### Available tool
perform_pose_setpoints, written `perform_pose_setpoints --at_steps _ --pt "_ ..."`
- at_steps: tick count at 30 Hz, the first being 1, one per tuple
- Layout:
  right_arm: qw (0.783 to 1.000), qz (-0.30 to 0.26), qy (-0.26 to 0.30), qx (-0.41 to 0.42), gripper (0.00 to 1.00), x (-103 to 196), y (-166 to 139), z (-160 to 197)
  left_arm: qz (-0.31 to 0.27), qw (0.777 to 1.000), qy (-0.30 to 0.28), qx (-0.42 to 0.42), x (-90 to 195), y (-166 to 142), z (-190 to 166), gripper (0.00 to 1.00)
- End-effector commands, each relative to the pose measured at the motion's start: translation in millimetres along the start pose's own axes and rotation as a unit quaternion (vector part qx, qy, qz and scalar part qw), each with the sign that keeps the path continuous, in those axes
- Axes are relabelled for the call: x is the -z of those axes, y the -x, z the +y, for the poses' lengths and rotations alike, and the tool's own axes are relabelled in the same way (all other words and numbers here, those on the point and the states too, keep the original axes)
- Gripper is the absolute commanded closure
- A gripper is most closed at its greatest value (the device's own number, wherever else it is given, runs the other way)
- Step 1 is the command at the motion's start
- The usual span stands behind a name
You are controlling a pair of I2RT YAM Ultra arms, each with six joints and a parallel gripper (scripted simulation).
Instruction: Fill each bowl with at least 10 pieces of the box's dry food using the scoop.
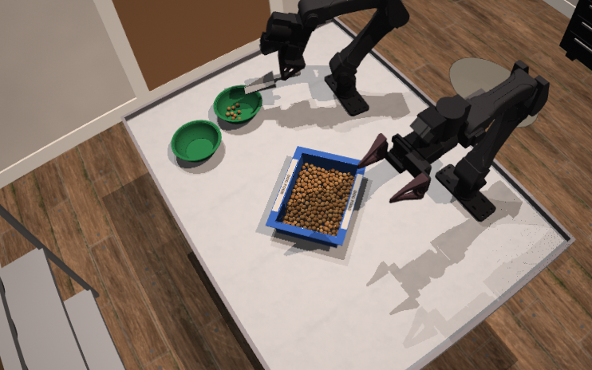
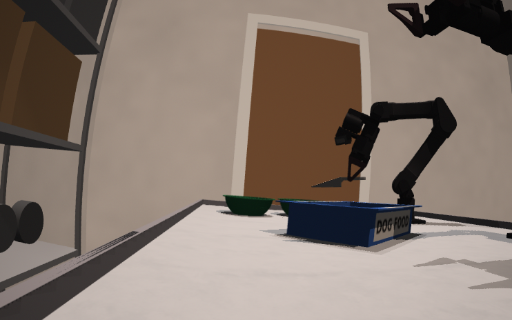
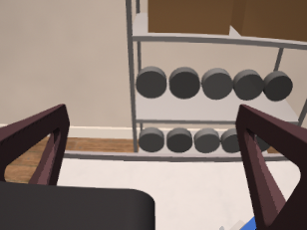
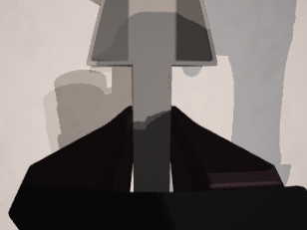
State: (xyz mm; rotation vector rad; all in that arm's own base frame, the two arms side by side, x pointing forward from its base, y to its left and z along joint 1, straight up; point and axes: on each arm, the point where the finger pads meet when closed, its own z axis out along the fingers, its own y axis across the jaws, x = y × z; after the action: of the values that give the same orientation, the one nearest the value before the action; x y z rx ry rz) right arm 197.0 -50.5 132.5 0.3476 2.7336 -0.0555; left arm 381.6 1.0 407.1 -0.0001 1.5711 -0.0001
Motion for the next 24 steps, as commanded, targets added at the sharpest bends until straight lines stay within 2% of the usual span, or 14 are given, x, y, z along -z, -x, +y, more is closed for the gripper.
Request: perform_pose_setpoints --at_steps 1,3,8,12,16,17,20,24 --pt "0.998 -0.059 0.001 -0.001 1.0 6 9 -1 -0.017 1.0 0.0 0.0 4 14 0 0.0" --pt "0.998 -0.059 0.001 -0.001 1.0 6 9 -1 -0.017 1.0 0.0 0.0 4 14 0 0.0" --pt "0.995 -0.104 0.001 0.0 1.0 10 6 -1 -0.017 1.0 0.0 0.0 4 14 0 0.0" --pt "0.992 -0.124 0.003 0.004 1.0 23 18 1 -0.017 1.0 0.0 0.0 4 14 0 0.0" --pt "0.995 -0.104 0.004 0.005 1.0 9 4 1 -0.017 1.0 0.0 0.0 4 14 0 0.0" --pt "0.993 -0.119 0.004 0.005 1.0 17 13 1 -0.017 1.0 0.0 0.0 4 14 0 0.0" --pt "0.993 -0.121 0.004 0.005 1.0 20 15 1 -0.017 1.0 0.0 0.0 4 14 0 0.0" --pt "0.996 -0.089 0.005 0.004 1.0 3 2 2 -0.017 1.0 0.0 0.0 4 14 0 0.0"
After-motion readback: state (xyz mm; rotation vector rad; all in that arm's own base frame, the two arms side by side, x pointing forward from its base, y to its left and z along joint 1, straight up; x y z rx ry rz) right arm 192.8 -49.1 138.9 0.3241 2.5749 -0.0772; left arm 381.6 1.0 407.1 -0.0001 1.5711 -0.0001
